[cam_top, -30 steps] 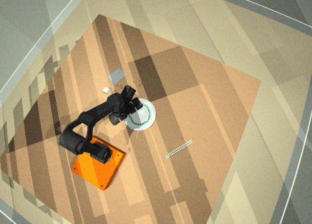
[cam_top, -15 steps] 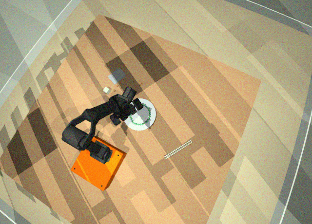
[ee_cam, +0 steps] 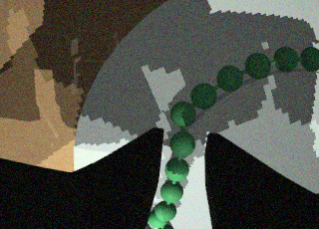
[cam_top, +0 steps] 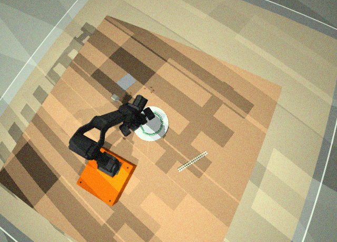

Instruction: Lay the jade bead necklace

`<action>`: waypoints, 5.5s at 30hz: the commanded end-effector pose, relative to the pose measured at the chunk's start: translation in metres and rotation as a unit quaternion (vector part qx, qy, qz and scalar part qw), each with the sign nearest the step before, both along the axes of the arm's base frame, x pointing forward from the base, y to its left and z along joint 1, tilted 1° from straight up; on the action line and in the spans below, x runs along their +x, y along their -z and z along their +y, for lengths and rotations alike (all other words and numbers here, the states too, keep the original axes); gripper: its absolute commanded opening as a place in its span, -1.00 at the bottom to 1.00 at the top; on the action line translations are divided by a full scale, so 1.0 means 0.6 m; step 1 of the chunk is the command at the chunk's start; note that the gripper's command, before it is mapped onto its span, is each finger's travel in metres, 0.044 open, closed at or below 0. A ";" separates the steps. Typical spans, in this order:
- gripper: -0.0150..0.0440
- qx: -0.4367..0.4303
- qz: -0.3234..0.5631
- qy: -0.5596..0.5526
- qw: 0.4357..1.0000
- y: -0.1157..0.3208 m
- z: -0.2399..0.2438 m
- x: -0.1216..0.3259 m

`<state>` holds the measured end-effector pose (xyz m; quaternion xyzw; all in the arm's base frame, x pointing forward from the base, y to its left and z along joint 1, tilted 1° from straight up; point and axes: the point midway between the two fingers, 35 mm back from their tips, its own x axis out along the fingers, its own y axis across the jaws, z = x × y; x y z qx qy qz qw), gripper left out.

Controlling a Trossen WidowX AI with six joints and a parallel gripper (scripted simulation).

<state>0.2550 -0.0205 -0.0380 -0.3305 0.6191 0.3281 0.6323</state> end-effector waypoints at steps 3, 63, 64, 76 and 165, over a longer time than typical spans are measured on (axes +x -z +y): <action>-0.49 0.000 0.000 0.000 1.000 0.000 0.000 0.000; -0.14 0.000 -0.001 -0.005 1.000 -0.002 0.007 -0.008; -0.05 0.000 -0.001 -0.005 1.000 -0.002 0.007 -0.008; 1.00 0.000 0.004 -0.004 1.000 -0.003 0.007 -0.012; -0.49 -0.001 0.000 -0.040 0.999 0.000 -0.011 -0.017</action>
